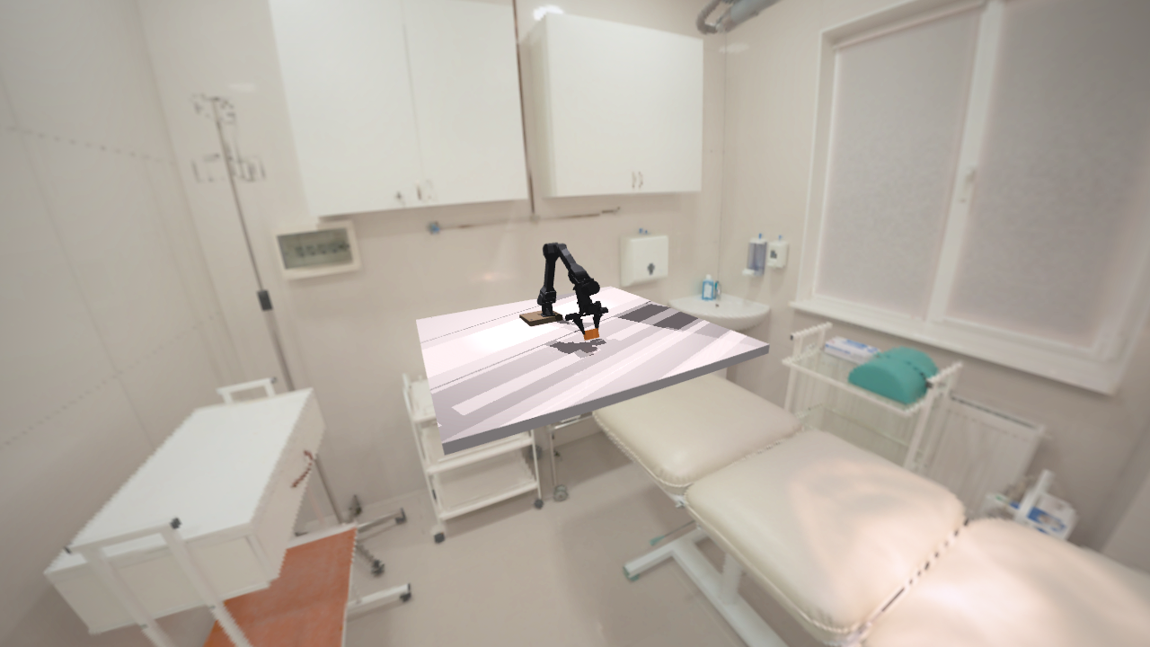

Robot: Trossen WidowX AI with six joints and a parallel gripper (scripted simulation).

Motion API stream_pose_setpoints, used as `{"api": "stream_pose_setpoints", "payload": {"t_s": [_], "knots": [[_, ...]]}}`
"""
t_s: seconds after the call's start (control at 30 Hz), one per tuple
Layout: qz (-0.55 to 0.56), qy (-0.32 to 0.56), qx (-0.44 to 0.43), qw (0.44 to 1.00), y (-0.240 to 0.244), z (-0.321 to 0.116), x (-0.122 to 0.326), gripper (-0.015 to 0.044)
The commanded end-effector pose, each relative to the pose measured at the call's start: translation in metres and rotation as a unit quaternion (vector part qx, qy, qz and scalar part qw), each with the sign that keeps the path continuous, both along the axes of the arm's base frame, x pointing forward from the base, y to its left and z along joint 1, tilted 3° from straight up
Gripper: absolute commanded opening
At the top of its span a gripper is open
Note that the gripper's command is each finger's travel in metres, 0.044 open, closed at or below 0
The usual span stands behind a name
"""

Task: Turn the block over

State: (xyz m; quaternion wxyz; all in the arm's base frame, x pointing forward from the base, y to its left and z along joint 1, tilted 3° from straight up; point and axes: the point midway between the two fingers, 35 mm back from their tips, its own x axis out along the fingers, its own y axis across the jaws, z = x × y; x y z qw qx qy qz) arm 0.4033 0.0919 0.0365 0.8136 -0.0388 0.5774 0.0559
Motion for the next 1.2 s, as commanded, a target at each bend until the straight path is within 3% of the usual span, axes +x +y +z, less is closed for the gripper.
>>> {"api": "stream_pose_setpoints", "payload": {"t_s": [0.0,0.43,1.17], "knots": [[-0.002,-0.024,0.002,1.000,-0.001,-0.001,-0.003,0.0000],[-0.003,-0.094,0.013,0.995,-0.002,-0.001,-0.009,0.0000],[-0.001,-0.256,0.033,0.966,0.002,-0.038,0.004,0.0000]]}}
